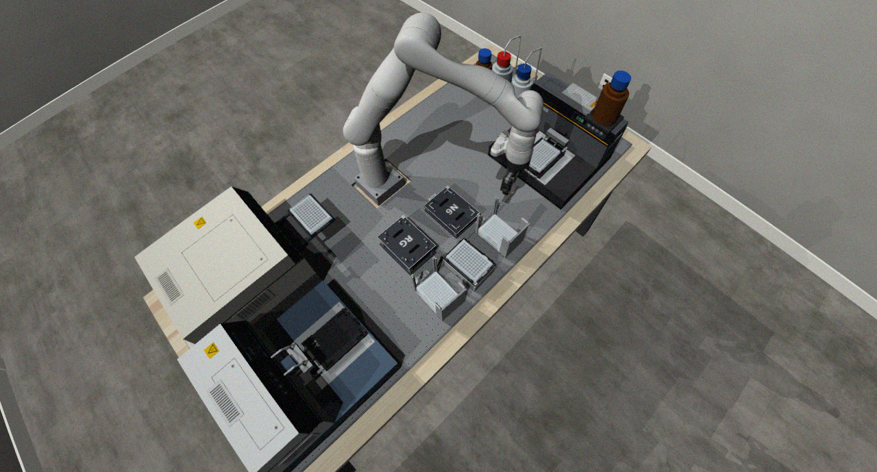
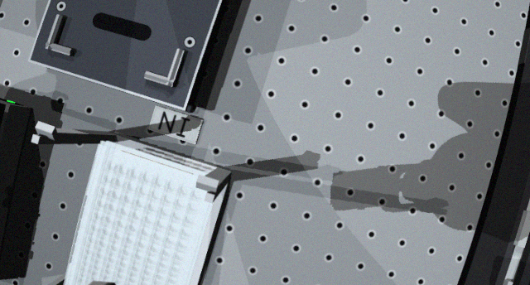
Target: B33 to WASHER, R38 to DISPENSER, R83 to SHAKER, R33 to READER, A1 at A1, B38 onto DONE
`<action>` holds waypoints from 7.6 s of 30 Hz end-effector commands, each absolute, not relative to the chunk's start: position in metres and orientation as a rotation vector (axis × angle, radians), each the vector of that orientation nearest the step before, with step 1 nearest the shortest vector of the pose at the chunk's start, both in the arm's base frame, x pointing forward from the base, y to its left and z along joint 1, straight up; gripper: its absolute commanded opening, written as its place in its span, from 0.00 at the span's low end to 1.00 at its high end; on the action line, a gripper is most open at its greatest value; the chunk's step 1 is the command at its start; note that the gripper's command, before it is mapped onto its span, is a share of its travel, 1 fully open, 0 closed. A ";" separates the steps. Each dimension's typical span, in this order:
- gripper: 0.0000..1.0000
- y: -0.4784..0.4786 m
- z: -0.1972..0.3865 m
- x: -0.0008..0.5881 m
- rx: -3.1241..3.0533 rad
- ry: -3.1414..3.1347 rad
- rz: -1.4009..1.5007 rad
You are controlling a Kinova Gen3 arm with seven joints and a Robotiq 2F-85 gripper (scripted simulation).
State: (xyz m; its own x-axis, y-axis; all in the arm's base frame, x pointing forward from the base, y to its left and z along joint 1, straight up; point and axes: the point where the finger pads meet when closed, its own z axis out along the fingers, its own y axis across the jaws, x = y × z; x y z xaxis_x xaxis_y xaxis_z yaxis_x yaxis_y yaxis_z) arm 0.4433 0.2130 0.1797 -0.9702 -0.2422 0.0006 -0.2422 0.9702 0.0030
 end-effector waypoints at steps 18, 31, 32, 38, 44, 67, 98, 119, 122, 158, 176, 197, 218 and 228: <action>1.00 0.167 0.181 0.485 -0.051 -3.143 -0.002; 1.00 0.149 0.181 0.517 -0.051 -3.143 -0.002; 1.00 0.147 0.181 0.520 -0.051 -3.143 -0.002; 1.00 0.137 0.181 0.537 -0.051 -3.144 -0.002; 1.00 0.136 0.181 0.539 -0.051 -3.144 -0.002; 1.00 0.136 0.181 0.539 -0.051 -3.144 -0.002; 1.00 0.137 0.181 0.499 -0.051 -3.143 -0.002; 1.00 0.137 0.178 0.483 -0.051 -3.143 -0.002; 1.00 0.137 0.174 0.483 -0.051 -3.143 -0.002; 1.00 0.137 0.133 0.483 -0.051 -3.143 -0.002; 1.00 0.138 0.113 0.483 -0.051 -3.143 -0.002; 1.00 0.138 0.087 0.483 -0.051 -3.143 -0.002; 1.00 0.138 0.062 0.483 -0.051 -3.143 -0.002; 1.00 0.138 0.051 0.483 -0.051 -3.143 -0.002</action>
State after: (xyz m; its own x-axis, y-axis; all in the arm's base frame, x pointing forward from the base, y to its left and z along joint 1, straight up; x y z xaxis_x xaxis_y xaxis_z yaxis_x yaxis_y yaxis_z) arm 0.4823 0.1374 0.0524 -0.9995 0.0321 0.0003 0.0321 0.9995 0.0006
